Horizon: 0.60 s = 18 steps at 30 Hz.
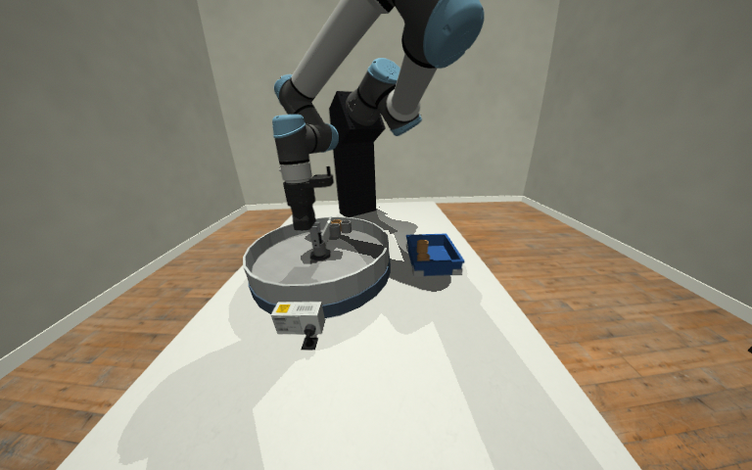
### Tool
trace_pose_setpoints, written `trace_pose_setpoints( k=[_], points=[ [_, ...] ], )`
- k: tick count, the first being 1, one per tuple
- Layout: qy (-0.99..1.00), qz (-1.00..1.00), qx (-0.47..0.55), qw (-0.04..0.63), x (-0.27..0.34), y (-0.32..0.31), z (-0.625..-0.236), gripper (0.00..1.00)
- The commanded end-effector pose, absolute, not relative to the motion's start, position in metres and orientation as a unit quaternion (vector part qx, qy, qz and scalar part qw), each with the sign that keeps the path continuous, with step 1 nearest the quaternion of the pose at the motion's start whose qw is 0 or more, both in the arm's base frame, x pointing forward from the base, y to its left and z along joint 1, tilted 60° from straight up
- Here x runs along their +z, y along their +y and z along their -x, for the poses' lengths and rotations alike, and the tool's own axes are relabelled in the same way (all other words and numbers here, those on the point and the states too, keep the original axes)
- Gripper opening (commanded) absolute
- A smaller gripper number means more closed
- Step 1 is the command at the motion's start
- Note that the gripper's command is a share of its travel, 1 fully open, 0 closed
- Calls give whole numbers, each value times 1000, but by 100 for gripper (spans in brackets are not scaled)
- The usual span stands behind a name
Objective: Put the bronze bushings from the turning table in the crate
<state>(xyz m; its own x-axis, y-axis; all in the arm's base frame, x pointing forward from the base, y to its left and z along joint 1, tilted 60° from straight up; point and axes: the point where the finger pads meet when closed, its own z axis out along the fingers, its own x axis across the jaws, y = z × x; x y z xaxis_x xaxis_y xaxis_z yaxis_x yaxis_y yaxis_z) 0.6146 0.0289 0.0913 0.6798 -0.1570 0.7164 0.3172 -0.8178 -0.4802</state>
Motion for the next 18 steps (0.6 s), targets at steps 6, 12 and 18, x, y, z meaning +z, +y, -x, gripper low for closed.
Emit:
trace_pose_setpoints(
  k=[6, 12, 18],
  points=[
    [-46, 867, -398, 298, 92, 28, -614, 47],
    [-46, 867, -398, 298, 95, 25, -611, 47],
    [-46, 867, -398, 298, 95, 25, -611, 47]
  ],
)
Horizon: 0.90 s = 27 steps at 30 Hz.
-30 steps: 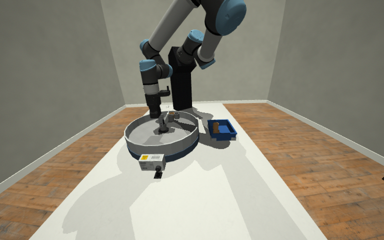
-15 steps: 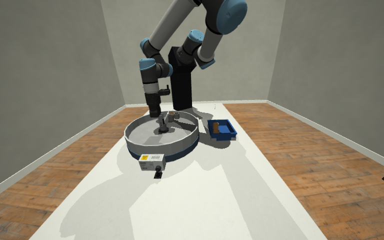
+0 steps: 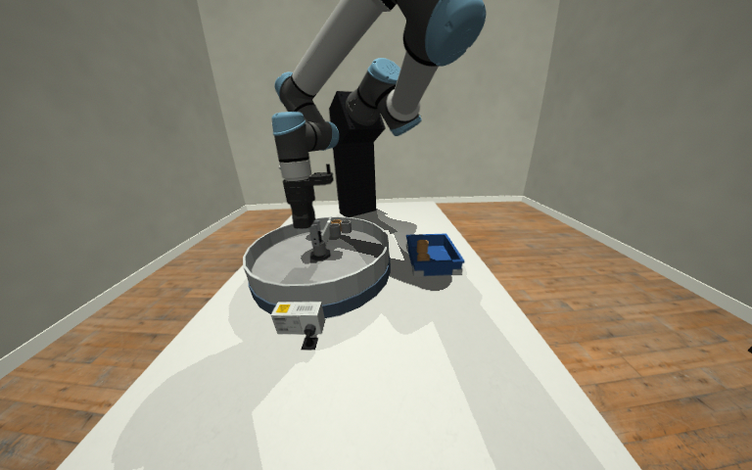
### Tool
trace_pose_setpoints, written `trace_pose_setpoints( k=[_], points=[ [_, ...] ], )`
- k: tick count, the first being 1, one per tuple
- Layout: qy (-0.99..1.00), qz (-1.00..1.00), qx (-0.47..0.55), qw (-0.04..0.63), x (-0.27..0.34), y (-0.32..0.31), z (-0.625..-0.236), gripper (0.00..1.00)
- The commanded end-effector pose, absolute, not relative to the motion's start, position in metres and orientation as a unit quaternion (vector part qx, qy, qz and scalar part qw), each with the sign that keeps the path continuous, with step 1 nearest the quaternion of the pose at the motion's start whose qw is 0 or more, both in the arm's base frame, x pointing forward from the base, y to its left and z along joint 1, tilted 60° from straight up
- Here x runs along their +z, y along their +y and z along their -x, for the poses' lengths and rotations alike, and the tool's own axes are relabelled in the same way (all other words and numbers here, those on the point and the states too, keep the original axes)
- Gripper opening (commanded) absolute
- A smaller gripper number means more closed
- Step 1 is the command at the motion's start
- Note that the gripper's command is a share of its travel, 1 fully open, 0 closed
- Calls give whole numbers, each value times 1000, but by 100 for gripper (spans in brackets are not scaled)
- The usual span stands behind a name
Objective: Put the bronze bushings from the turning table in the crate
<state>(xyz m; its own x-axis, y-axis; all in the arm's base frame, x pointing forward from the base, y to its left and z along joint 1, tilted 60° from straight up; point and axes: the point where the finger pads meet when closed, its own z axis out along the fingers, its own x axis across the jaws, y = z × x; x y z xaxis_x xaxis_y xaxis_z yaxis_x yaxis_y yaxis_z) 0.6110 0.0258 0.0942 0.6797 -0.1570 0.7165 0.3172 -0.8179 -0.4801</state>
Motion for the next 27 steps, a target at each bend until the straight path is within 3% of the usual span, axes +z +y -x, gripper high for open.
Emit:
trace_pose_setpoints(
  k=[1, 23, 27],
  points=[
    [-46, 867, -398, 298, 95, 25, -611, 47],
    [-46, 867, -398, 298, 98, 22, -607, 47],
    [-46, 867, -398, 298, 110, 8, -590, 47]
  ],
)
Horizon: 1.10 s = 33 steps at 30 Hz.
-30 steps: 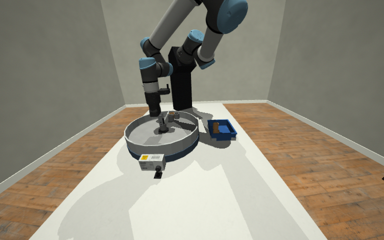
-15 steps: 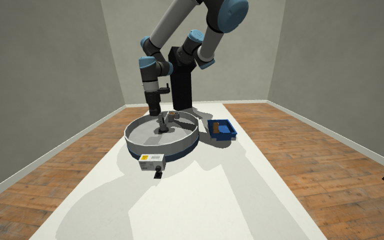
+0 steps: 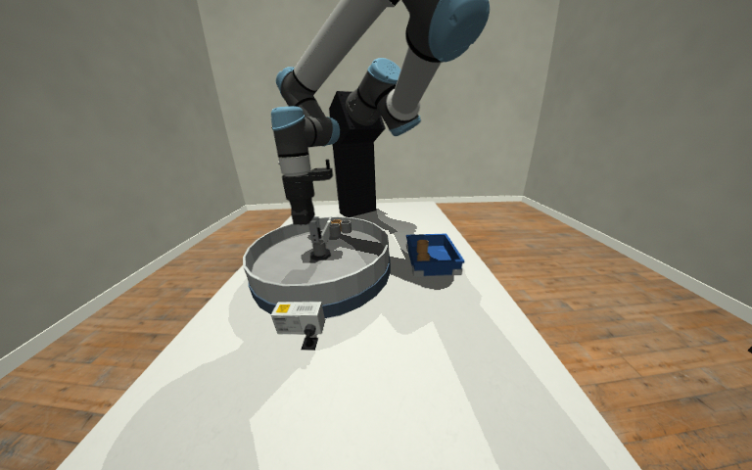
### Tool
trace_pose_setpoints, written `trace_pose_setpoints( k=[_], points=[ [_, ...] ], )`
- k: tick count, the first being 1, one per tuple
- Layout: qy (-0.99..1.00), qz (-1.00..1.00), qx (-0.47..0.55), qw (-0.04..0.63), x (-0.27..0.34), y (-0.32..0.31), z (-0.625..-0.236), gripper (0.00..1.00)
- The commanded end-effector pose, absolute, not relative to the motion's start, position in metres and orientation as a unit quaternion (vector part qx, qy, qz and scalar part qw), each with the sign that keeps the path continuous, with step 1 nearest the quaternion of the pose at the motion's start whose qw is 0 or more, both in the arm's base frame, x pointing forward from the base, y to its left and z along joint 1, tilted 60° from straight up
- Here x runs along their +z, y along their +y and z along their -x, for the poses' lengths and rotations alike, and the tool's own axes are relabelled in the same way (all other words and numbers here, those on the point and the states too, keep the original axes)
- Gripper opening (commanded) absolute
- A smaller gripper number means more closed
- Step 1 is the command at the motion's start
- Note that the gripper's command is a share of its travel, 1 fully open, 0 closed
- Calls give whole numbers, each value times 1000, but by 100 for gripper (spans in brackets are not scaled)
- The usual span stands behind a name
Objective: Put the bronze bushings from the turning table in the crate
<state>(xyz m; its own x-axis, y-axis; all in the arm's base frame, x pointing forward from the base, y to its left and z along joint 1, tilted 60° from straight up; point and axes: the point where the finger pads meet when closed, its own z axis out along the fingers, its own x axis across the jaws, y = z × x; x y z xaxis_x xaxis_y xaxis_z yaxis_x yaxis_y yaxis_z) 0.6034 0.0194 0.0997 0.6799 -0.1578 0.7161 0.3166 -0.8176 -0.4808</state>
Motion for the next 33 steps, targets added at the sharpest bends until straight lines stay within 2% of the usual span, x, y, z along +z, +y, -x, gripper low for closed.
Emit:
trace_pose_setpoints(
  k=[1, 13, 18, 33],
  points=[
    [-46, 867, -398, 298, 113, 5, -586, 47],
    [-46, 867, -398, 298, 113, 5, -586, 47],
    [-46, 866, -398, 298, 129, -12, -566, 47],
    [-45, 866, -399, 297, 129, -12, -567, 47]
  ],
)
